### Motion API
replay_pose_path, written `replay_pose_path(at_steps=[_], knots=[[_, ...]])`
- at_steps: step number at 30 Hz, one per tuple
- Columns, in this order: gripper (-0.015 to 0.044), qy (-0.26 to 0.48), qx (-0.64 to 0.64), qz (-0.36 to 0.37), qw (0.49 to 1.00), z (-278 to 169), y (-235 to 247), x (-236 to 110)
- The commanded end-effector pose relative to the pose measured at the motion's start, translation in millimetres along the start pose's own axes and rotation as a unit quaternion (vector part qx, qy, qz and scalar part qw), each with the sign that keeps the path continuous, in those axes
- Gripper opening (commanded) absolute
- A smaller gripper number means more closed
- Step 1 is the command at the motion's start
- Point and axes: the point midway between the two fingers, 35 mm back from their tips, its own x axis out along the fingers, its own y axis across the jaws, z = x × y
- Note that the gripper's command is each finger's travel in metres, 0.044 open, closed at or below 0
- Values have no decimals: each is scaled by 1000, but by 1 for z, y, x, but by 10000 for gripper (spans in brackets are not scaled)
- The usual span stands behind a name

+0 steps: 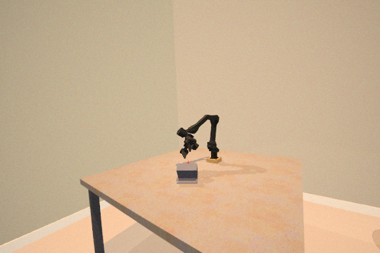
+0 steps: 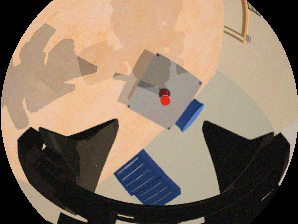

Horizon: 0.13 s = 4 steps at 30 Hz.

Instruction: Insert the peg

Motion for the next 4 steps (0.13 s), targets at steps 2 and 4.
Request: replay_pose_path(at_steps=[2, 4], knots=[[440, 1, -3, -3, 1000, -1, -1, -8], [440, 1, -3, -3, 1000, -1, -1, -9]])
